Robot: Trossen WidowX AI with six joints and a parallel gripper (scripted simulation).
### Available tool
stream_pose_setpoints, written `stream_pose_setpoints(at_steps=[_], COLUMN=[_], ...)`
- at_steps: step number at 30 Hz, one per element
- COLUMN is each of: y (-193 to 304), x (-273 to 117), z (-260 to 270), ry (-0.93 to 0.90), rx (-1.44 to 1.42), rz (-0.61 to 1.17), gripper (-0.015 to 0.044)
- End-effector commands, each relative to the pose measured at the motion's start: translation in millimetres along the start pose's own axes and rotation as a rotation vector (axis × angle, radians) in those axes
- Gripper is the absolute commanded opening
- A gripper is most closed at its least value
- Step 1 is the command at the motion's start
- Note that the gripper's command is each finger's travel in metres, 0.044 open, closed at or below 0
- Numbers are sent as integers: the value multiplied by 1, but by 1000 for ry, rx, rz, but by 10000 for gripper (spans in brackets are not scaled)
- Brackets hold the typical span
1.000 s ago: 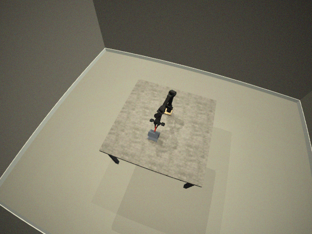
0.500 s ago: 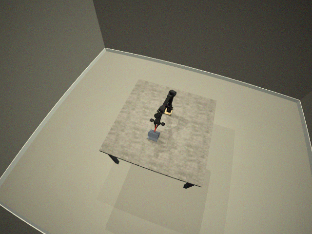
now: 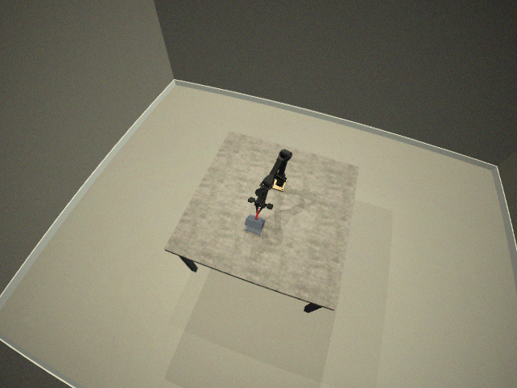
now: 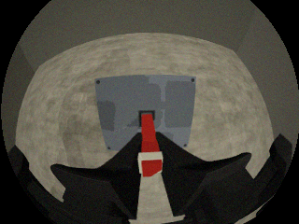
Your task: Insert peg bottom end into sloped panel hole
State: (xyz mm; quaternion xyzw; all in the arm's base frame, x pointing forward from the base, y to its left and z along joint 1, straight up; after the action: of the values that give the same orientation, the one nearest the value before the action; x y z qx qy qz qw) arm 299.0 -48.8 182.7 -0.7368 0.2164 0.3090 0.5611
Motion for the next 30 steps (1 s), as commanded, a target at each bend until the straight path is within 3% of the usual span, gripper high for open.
stream_pose_setpoints(at_steps=[1,30], y=[1,1], x=[3,21], z=[0,-1], ry=[-1,0], rx=[2,2], rz=[3,2], gripper=[0,0])
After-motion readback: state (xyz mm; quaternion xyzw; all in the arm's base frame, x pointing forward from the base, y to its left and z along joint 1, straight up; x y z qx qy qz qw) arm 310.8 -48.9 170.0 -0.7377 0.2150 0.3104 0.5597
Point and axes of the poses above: the point midway between the two fingers, 35 mm back from their tips, its own x axis out along the fingers, its own z axis across the jaws, y = z × x, the point moved 9 cm from there along -x, back along the fingers, and after that the axes turned 14 degrees about -x, right-handed, at the moved point
